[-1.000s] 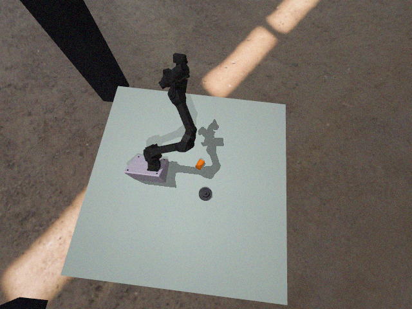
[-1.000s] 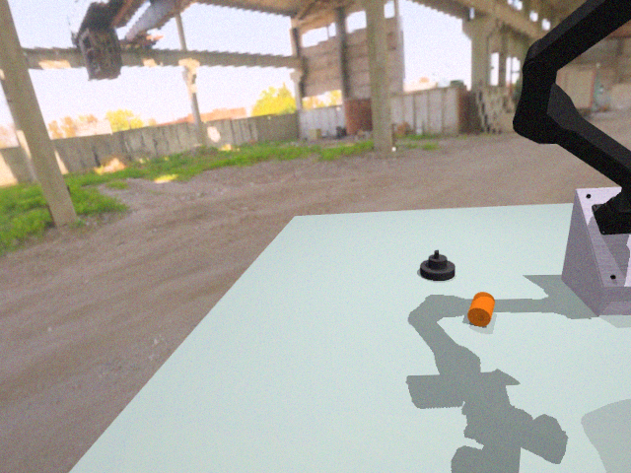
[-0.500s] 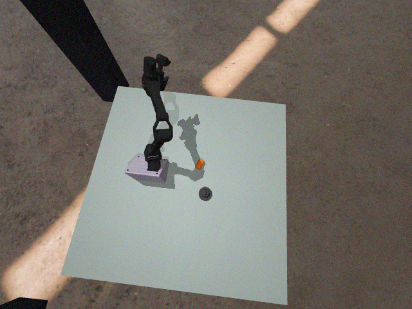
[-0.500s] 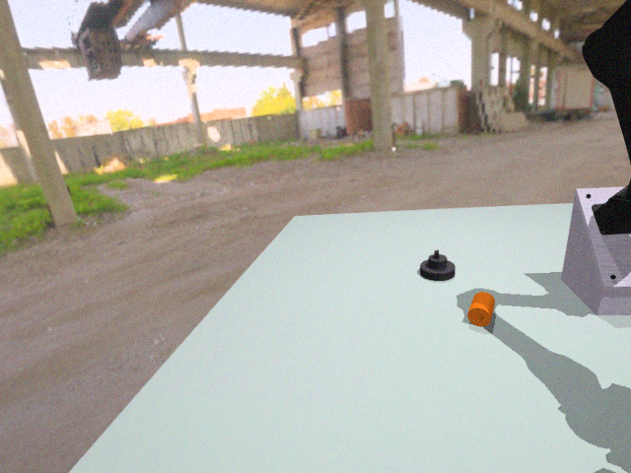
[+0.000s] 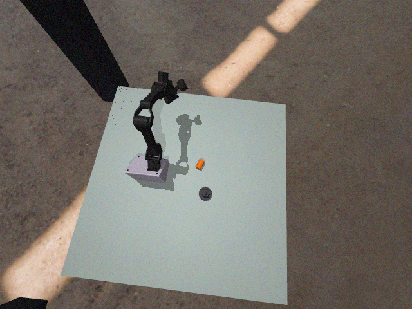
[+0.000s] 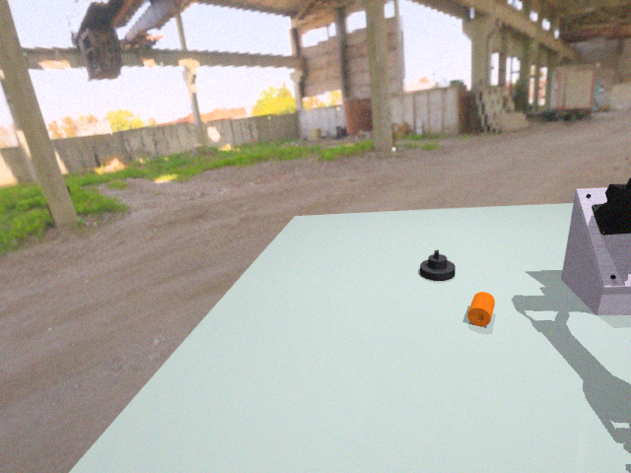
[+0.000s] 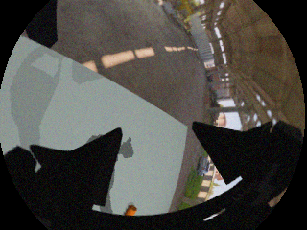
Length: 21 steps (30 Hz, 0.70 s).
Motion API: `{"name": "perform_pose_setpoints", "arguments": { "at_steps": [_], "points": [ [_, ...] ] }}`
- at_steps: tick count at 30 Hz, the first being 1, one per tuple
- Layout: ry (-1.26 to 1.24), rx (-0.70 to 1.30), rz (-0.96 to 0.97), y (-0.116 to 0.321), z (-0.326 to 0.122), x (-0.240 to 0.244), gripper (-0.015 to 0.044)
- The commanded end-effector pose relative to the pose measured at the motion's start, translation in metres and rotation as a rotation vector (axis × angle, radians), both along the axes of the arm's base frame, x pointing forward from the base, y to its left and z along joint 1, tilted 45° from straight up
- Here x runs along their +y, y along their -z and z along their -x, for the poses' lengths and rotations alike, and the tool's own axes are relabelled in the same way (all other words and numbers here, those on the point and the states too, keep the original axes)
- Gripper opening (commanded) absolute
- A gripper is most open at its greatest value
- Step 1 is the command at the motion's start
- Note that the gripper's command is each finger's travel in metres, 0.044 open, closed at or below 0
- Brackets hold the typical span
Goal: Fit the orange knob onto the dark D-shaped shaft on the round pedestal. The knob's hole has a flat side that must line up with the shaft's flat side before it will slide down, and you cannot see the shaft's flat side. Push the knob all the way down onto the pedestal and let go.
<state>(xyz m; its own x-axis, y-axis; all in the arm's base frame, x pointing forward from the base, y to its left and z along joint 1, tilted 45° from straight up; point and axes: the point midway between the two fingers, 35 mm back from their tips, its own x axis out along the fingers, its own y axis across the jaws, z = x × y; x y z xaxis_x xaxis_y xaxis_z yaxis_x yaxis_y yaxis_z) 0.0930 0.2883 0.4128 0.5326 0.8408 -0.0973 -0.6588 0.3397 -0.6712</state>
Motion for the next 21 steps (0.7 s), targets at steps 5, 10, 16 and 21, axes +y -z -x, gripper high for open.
{"name": "perform_pose_setpoints", "arguments": {
  "at_steps": [5, 10, 16, 21],
  "points": [
    [0.243, 0.555, -0.022, 0.103, -0.084, 0.01, 0.044],
    [0.428, 0.914, -0.088, 0.162, -0.125, -0.004, 0.044],
    [0.723, 1.378, -0.247, 0.233, -0.163, -0.041, 0.044],
    [1.022, 1.776, -0.462, 0.286, -0.182, -0.083, 0.044]
  ]
}}
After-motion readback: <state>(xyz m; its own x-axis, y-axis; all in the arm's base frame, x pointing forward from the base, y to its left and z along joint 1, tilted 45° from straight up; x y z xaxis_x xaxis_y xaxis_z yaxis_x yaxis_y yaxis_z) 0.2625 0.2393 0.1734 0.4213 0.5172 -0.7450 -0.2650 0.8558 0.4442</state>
